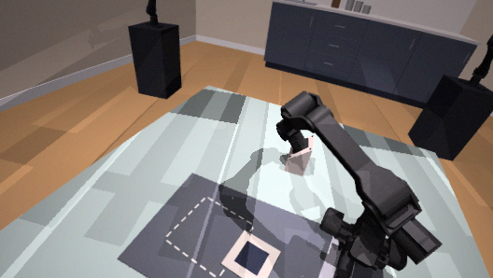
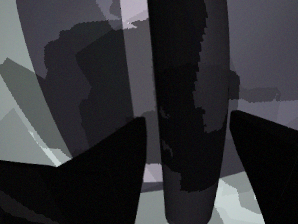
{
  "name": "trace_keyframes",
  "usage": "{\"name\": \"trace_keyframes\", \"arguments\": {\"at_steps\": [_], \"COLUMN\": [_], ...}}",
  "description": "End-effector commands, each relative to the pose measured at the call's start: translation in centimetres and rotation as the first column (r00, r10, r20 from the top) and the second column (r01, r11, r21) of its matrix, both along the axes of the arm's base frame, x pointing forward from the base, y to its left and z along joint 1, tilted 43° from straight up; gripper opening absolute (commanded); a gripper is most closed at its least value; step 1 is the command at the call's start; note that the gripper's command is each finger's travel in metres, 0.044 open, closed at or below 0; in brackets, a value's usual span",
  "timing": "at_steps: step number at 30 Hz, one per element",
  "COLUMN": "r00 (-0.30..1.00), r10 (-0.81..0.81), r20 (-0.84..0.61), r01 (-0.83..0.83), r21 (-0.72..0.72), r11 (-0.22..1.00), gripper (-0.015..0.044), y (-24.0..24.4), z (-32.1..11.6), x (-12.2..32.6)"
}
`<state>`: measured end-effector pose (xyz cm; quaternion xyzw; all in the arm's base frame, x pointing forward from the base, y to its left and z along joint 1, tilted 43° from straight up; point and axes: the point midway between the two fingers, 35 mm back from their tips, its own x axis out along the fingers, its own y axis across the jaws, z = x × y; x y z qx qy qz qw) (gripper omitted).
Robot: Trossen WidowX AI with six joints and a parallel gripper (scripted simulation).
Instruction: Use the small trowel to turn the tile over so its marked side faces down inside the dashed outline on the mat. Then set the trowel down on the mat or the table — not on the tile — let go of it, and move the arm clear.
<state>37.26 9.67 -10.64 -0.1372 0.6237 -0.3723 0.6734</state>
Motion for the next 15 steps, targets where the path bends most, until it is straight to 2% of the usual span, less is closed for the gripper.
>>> {"name": "trace_keyframes", "arguments": {"at_steps": [1,15], "r00": [1.0,1.0], "r10": [0.005,0.005], "r20": [0.0,0.0], "r01": [-0.005,-0.005], "r21": [-0.002,-0.002], "r11": [1.0,1.0], "gripper": [0.0139,0.013], "y": [-0.05,-0.05], "z": [-0.03,-0.03], "x": [0.04,0.04]}}
